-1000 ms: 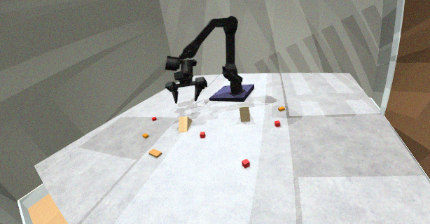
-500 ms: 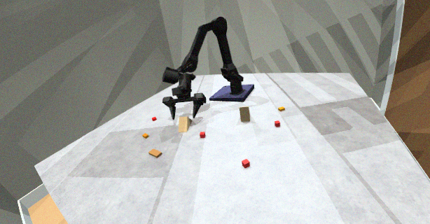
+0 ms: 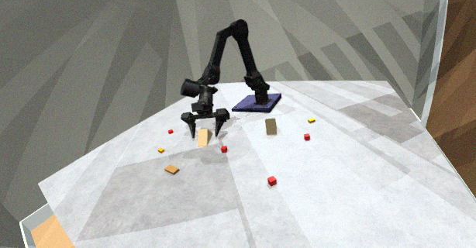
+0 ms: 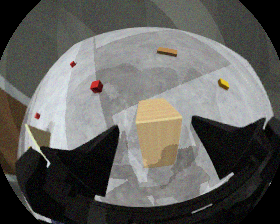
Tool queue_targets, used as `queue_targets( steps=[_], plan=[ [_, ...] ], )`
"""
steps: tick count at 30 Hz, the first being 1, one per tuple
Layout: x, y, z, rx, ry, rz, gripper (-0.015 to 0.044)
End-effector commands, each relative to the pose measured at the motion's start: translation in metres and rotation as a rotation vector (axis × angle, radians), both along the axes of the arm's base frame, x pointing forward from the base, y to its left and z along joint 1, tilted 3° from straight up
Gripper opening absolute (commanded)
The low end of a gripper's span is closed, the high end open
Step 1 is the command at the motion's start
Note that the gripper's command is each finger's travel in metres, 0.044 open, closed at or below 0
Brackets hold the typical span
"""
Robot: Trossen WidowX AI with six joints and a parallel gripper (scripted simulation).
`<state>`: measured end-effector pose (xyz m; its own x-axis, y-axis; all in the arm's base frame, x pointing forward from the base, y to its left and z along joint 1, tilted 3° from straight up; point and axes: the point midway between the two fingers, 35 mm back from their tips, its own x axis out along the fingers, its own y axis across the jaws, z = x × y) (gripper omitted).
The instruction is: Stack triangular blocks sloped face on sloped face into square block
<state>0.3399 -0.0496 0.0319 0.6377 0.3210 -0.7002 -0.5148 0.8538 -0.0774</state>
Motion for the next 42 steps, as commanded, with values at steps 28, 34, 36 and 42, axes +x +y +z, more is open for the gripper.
queue_targets(
  steps=[28,34,36,42],
  plan=[
    [-0.0012,-0.0002,-0.0017,0.000,0.006,-0.006,0.0440],
    [-0.0012,-0.0002,-0.0017,0.000,0.006,-0.006,0.0440],
    [-0.0002,0.0001,-0.0003,0.000,0.001,0.000,0.0387],
    [-0.0002,0.0001,-0.0003,0.000,0.001,0.000,0.0230]
  ],
)
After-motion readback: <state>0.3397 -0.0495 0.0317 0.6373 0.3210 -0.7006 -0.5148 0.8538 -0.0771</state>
